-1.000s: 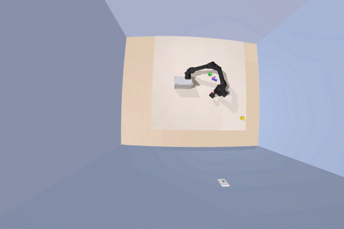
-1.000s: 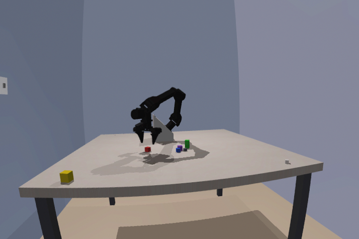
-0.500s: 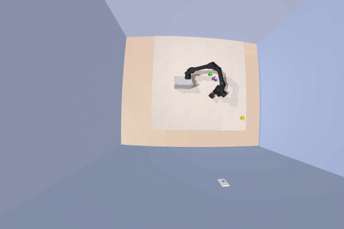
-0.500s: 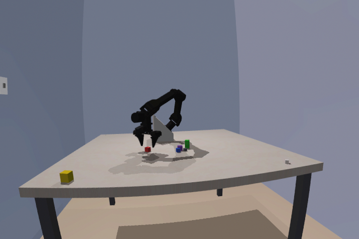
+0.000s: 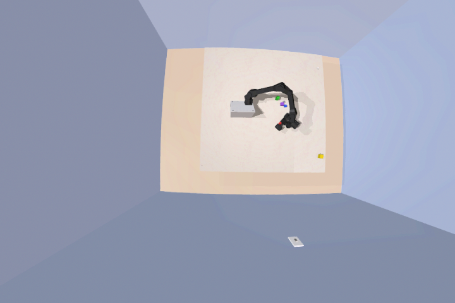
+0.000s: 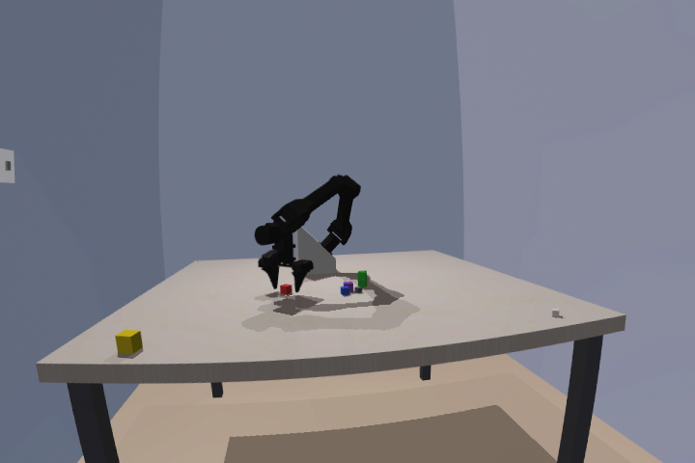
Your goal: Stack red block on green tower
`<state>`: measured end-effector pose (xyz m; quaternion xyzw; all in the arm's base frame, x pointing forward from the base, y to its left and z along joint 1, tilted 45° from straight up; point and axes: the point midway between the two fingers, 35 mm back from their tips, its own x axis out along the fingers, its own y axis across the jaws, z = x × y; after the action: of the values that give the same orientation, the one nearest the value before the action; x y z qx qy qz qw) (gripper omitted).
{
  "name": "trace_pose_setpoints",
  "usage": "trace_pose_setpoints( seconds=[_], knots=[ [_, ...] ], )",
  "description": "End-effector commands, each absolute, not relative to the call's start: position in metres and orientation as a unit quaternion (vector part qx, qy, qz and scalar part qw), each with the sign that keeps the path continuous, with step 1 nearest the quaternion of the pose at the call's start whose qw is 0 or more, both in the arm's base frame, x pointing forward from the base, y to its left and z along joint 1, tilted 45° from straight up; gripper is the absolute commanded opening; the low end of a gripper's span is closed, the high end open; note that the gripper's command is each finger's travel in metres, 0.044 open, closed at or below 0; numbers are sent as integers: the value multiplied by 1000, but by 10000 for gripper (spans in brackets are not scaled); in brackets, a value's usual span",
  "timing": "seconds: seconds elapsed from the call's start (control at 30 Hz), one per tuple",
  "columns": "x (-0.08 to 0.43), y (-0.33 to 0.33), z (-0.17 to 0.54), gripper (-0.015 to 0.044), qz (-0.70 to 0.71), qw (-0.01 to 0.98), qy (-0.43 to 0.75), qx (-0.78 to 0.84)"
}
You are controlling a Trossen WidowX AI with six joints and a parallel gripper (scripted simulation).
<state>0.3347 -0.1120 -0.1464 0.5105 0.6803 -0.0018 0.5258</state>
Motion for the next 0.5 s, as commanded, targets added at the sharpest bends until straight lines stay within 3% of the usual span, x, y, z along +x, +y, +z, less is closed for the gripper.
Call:
trace_pose_setpoints(
  seconds=[0.0,0.27,0.47],
  knots=[
    [335,-111,-147,440,-2,524,680,513],
    [335,-111,-147,440,-2,524,680,513],
    [335,-111,-147,282,-2,524,680,513]
  ],
)
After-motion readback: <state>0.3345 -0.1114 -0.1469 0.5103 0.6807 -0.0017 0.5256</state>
